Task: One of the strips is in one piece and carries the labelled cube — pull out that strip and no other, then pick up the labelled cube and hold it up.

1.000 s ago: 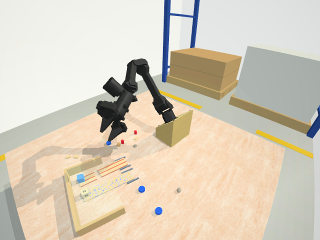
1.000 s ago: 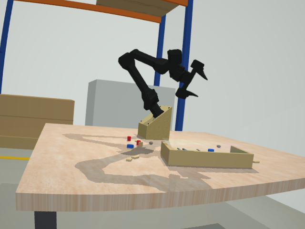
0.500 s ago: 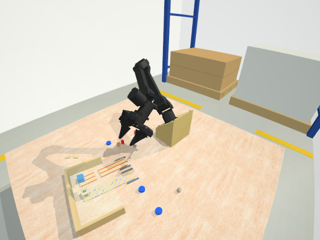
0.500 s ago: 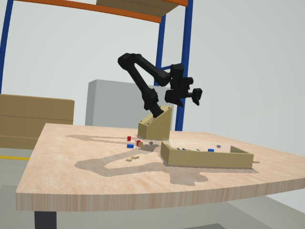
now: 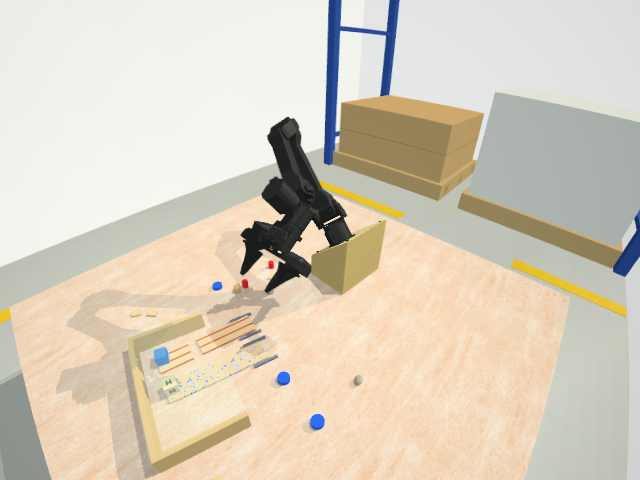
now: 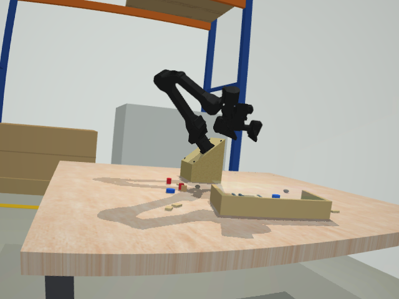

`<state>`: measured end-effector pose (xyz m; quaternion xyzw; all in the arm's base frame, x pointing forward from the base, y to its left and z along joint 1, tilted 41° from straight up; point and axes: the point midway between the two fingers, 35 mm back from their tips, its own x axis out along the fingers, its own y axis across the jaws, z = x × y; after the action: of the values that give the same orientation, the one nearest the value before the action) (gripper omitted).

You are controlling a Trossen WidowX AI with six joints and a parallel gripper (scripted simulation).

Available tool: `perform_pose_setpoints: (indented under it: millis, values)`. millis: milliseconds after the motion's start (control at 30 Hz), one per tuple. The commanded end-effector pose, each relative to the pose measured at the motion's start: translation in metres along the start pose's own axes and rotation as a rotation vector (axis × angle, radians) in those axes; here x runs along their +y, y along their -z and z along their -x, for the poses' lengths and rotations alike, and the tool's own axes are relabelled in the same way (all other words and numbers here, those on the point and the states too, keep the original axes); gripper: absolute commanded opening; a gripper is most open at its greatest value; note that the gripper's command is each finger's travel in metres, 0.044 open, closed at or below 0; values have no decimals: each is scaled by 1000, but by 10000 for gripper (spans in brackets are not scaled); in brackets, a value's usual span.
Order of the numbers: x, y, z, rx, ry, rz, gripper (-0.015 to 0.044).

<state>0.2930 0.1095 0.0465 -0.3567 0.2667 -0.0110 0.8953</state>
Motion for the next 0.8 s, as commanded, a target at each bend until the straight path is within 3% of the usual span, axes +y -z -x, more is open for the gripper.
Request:
perform_pose_setpoints:
  millis: [0,233,400,733,767]
  values:
    - [-1,0,0,-1,4,3,400]
    - [-1,0,0,-1,4,3,400]
    - [5,1,-18,88,-14,0,269]
    - [20,16,-81,499,-12,-113,6]
    - [21,19,-86,542,-4,-129,0]
